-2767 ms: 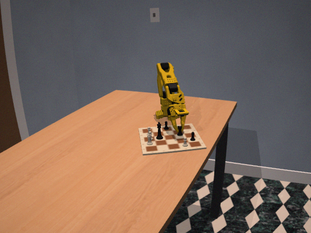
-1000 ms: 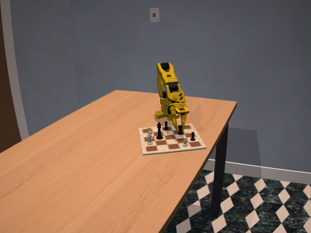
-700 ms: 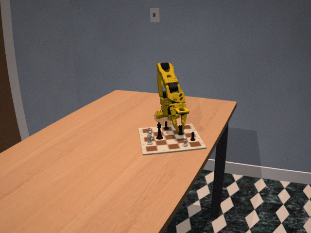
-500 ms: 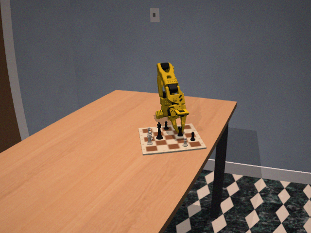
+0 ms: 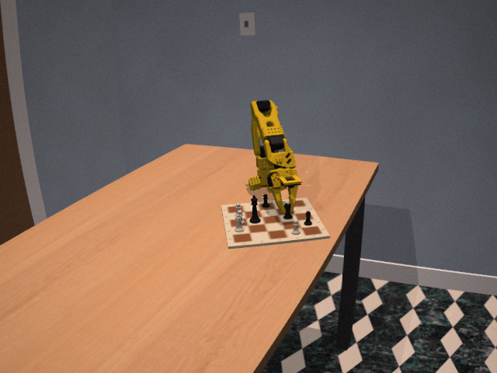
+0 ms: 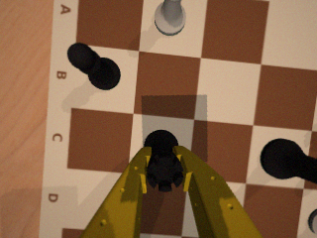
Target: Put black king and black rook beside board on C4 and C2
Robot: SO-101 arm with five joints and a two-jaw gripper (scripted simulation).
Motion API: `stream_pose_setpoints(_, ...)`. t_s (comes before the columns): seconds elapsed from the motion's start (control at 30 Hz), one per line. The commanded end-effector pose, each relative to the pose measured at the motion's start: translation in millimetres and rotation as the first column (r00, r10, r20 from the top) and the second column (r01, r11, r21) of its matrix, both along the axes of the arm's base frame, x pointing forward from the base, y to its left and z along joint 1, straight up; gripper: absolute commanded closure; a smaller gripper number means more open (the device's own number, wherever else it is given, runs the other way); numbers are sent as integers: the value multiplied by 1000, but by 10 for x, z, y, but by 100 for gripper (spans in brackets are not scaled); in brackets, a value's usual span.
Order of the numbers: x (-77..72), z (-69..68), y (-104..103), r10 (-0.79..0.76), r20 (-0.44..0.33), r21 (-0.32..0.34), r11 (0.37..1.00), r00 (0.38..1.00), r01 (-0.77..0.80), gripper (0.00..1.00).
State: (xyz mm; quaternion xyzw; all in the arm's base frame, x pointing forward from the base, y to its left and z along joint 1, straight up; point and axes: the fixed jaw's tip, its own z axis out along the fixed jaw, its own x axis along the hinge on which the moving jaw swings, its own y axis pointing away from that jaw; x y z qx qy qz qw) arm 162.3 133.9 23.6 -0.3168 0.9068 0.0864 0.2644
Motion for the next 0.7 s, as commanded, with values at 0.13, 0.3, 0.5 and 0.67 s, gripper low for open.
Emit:
stream_pose_setpoints(0.13,-36,-45,-10,-1,-18,-7,1000,1000,1,95)
stream_pose_setpoints(0.3,-36,-45,-10,-1,-18,-7,1000,1000,1,91)
stream_pose_setpoints(0.5,-36,-45,-10,-1,-18,-7,1000,1000,1,89)
stream_pose_setpoints(0.67,-36,-45,-10,-1,-18,-7,1000,1000,1,88)
